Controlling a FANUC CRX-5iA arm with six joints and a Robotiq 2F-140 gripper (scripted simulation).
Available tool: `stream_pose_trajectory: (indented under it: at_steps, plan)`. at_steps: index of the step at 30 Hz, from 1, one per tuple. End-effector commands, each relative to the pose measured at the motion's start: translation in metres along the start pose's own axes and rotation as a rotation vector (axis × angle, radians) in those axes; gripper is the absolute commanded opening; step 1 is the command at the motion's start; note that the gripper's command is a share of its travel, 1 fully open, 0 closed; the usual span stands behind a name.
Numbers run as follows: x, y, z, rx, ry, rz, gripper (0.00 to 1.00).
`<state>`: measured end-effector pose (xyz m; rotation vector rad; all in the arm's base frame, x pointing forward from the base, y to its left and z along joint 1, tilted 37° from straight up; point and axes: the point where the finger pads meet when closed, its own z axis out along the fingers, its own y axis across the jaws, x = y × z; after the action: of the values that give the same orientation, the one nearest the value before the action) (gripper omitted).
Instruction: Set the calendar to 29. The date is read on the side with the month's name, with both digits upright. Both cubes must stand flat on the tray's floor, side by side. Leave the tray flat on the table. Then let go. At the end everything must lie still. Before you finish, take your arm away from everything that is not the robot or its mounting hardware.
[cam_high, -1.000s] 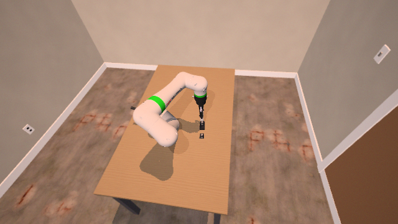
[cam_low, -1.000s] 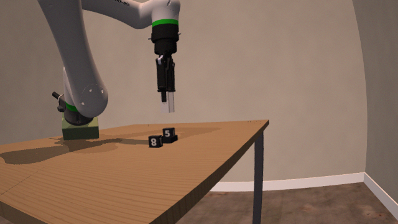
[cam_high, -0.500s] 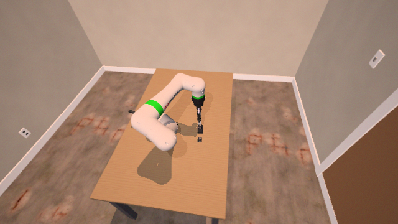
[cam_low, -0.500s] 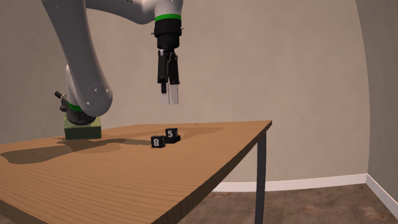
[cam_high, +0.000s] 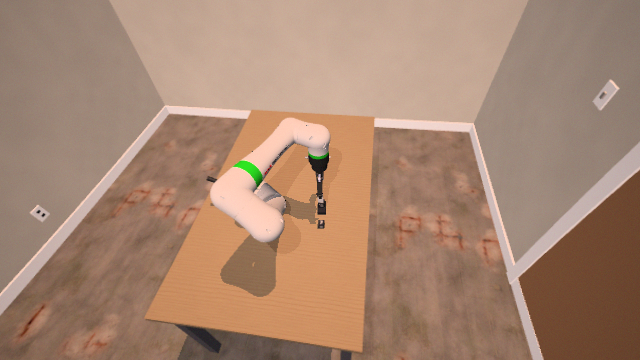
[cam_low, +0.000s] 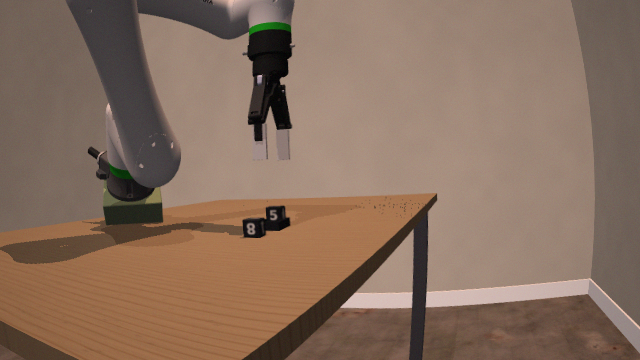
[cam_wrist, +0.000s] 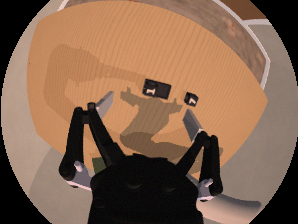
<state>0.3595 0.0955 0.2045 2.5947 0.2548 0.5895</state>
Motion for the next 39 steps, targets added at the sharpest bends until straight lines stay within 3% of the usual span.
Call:
stream_pose_trajectory:
  at_steps: [1, 10, 39]
  plan:
    - [0.000, 0.000, 0.000, 0.000, 0.000, -0.003, 1.00]
    - [0.002, 0.015, 0.003, 0.003, -0.001, -0.189, 1.00]
    - [0.004, 0.090, 0.014, 0.007, 0.001, -1.125, 1.00]
